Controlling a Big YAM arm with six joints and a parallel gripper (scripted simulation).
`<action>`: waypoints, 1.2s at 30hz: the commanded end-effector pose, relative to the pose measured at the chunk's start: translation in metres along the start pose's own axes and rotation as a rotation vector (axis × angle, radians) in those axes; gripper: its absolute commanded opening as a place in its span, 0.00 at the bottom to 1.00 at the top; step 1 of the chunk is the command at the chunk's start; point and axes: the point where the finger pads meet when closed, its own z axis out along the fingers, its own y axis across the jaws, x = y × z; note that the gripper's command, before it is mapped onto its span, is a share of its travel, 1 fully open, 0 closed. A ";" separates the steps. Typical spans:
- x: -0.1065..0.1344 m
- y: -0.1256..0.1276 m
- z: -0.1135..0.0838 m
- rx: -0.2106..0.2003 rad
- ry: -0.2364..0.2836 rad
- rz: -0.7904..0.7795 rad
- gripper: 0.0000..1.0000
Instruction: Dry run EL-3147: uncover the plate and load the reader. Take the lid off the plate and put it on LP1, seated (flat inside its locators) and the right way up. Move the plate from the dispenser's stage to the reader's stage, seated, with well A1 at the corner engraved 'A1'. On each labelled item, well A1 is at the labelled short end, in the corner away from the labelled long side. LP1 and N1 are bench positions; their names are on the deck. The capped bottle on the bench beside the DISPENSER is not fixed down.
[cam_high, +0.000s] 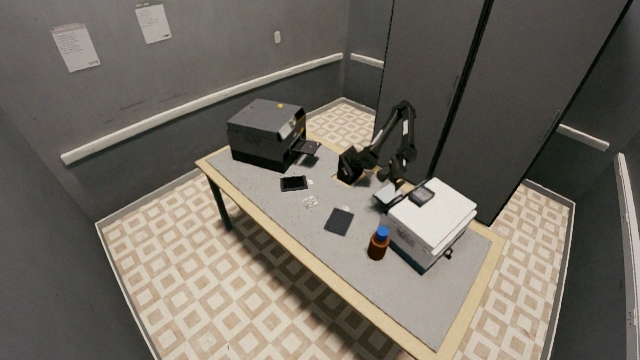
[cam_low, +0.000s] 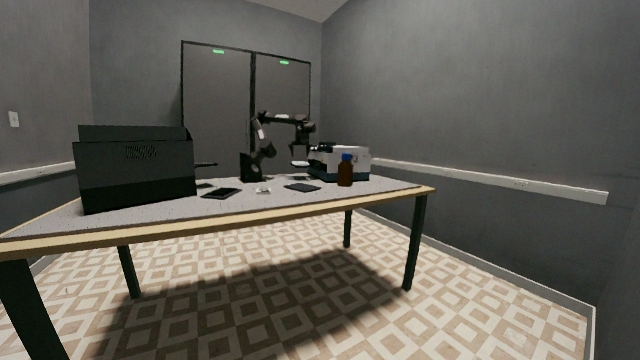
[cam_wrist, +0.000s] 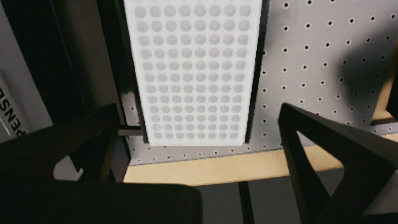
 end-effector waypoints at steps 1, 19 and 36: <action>0.003 0.023 -0.015 -0.040 -0.025 -0.050 1.00; 0.001 0.013 -0.001 -0.017 -0.010 -0.013 1.00; 0.004 0.015 -0.001 -0.028 -0.010 -0.032 1.00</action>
